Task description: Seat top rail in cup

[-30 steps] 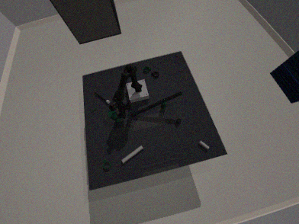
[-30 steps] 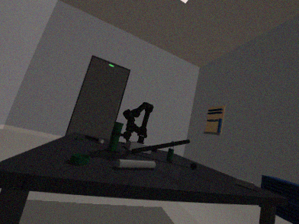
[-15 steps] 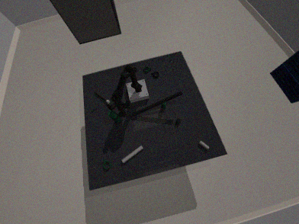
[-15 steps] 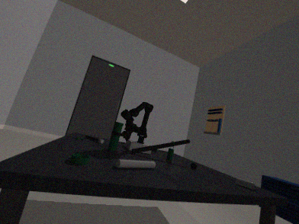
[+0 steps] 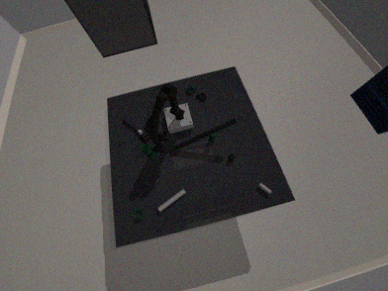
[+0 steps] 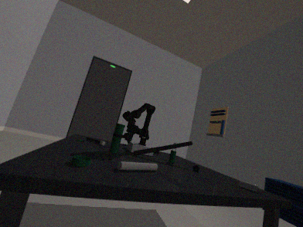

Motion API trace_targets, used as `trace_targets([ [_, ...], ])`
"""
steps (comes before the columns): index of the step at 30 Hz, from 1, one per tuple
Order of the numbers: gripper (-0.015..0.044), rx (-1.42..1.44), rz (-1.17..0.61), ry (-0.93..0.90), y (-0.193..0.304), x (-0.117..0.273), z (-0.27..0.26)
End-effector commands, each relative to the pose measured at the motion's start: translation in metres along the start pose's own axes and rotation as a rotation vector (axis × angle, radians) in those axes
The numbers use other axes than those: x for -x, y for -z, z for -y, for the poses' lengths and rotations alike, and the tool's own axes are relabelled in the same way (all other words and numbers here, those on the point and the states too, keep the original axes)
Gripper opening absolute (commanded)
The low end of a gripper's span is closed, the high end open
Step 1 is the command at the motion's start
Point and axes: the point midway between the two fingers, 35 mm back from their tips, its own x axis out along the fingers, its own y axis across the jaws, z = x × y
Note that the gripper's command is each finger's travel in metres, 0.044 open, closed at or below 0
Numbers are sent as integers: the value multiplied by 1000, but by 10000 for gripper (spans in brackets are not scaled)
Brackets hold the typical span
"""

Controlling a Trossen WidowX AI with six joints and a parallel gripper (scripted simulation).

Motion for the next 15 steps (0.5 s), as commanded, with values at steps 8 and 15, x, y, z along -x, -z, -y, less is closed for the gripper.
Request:
trace_targets([
  [8, 53, 0, 0, 0, 0, 0, 0],
  [15, 236, 0, 0, 0, 0, 0, 0],
])
